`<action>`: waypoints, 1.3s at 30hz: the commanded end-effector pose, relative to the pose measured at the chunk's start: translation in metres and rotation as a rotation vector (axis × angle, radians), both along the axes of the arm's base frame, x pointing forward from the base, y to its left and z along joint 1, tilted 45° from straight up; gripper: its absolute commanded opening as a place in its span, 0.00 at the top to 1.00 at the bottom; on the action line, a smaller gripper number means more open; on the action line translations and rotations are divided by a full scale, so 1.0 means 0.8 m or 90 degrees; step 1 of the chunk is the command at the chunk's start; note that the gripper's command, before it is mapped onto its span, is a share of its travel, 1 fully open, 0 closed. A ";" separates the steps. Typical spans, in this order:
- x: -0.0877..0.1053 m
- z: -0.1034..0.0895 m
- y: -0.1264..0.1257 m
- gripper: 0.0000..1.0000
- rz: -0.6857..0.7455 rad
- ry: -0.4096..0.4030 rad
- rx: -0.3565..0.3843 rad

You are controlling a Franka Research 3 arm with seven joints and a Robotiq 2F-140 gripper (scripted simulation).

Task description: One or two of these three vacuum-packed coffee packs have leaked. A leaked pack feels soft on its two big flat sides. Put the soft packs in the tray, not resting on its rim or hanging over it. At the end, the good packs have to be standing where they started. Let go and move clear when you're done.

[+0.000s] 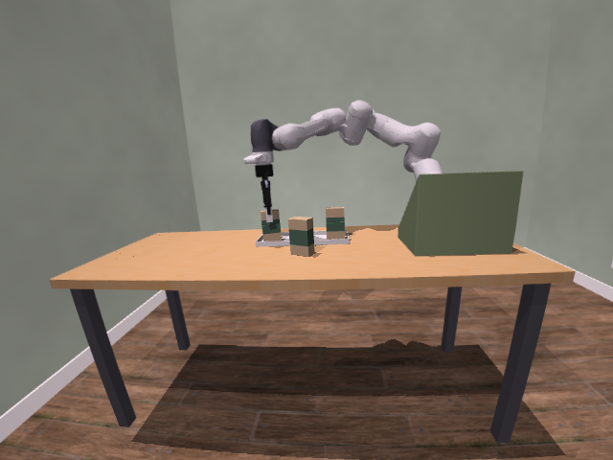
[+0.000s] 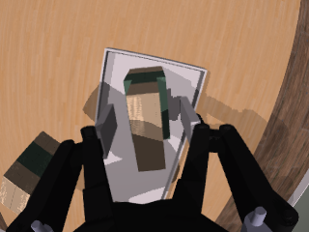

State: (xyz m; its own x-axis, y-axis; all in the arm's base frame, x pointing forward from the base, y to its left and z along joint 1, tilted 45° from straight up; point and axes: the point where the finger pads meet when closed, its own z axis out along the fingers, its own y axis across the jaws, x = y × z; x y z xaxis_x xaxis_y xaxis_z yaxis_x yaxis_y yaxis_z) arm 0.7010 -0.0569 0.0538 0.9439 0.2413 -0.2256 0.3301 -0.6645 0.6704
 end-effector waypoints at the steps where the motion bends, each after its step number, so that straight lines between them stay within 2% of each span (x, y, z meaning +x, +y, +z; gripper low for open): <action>1: 0.002 0.001 0.001 0.47 0.001 -0.004 0.000; 13: 0.002 0.002 0.002 0.47 0.001 -0.004 0.000; 15: 0.001 0.016 0.016 0.47 0.001 -0.004 0.000; 17: 0.001 0.016 0.016 0.47 0.001 -0.004 0.000; 20: 0.001 0.055 0.055 0.47 0.001 -0.004 0.000; 22: 0.000 0.066 0.067 0.47 0.001 -0.004 0.000; 39: 0.000 0.067 0.067 0.47 0.001 -0.004 0.000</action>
